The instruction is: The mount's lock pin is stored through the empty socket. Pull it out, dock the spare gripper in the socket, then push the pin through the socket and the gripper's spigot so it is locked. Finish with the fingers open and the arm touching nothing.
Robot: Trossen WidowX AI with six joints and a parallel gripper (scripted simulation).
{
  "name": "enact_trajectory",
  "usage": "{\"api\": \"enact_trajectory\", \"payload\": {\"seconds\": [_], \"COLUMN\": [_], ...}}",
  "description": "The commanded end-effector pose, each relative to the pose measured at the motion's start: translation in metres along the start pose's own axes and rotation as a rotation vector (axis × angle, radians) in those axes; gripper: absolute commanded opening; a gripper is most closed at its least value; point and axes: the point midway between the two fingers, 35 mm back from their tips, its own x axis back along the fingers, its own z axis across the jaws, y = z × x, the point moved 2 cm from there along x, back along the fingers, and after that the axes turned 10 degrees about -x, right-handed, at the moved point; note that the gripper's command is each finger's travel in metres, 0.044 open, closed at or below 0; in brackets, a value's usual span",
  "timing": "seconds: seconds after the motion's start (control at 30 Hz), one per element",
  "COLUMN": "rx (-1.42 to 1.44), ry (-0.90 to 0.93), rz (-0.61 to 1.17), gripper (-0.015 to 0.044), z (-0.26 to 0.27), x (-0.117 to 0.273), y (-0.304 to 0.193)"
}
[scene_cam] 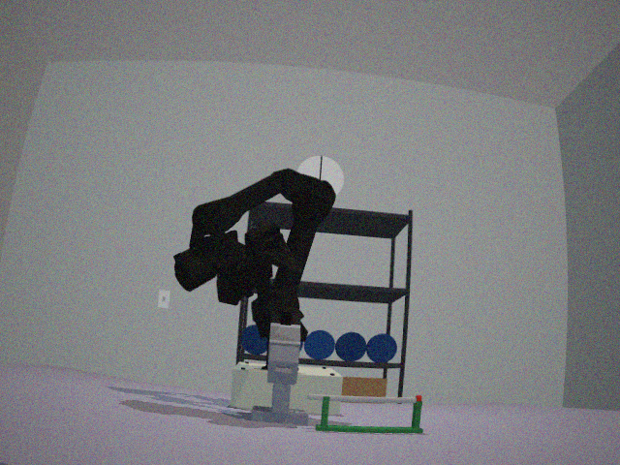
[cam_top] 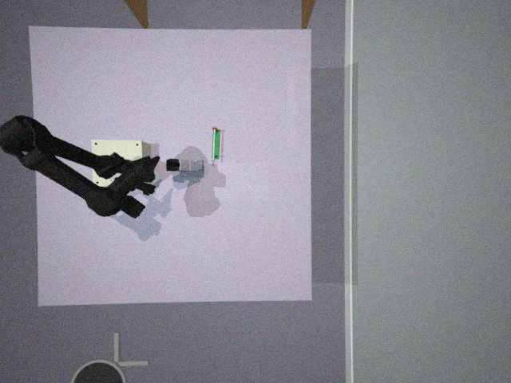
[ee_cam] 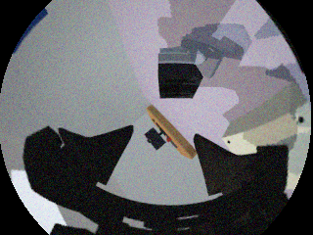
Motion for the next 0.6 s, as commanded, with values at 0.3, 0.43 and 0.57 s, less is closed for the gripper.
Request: {"api": "enact_trajectory", "payload": {"seconds": [0.3, 0.43, 0.57], "rx": [-0.006, -0.007, -0.004], "ry": [-0.001, -0.047, -0.073], "rz": [-0.017, -0.045, -0.081], "gripper": [0.0440, 0.0335, 0.0230], "z": [0.005, -0.001, -0.008], "x": [0.003, -0.012, -0.032], "y": [-0.007, -0.013, -0.024]}}
